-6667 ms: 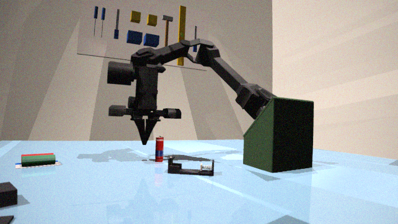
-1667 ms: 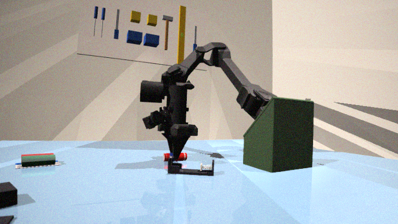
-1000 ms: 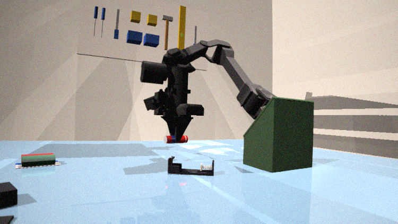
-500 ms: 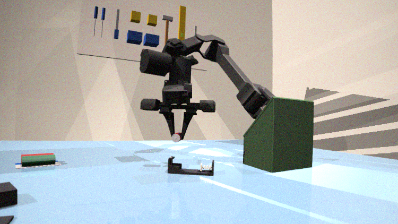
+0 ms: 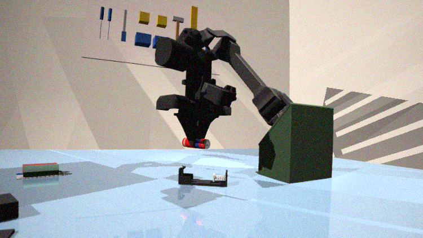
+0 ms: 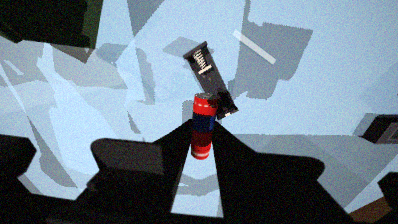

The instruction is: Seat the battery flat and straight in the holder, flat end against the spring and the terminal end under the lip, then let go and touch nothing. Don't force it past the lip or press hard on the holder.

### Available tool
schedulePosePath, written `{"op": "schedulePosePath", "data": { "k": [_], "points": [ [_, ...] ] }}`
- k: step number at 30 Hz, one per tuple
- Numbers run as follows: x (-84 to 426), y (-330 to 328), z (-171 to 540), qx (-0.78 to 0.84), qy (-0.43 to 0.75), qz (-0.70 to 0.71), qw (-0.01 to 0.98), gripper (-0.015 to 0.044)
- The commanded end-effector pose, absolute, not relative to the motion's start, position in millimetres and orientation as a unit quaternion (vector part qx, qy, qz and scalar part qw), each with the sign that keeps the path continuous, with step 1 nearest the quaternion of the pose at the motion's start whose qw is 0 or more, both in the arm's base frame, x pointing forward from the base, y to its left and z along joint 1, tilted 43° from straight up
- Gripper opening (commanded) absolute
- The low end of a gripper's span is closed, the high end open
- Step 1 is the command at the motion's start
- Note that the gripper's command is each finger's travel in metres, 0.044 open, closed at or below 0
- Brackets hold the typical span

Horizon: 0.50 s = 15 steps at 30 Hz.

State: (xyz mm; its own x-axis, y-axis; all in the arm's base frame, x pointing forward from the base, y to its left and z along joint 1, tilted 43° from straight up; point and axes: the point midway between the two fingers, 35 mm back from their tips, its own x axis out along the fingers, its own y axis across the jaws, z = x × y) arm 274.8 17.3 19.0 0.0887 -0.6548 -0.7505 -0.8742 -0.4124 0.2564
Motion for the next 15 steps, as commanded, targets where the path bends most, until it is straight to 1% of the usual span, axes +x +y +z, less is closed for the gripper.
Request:
{"op": "schedulePosePath", "data": {
  "k": [1,6,8,15],
  "points": [
    [272.4,28.9,10.1,-0.734,0.474,0.484,0.043,0.0068],
    [268.8,42.2,1.5,-0.734,0.398,0.547,-0.065,0.0068],
    [267.8,45.5,-0.6,-0.732,0.377,0.561,-0.092,0.0068],
    [268.1,45.4,-0.4,-0.733,0.372,0.562,-0.094,0.0068]
  ]
}}
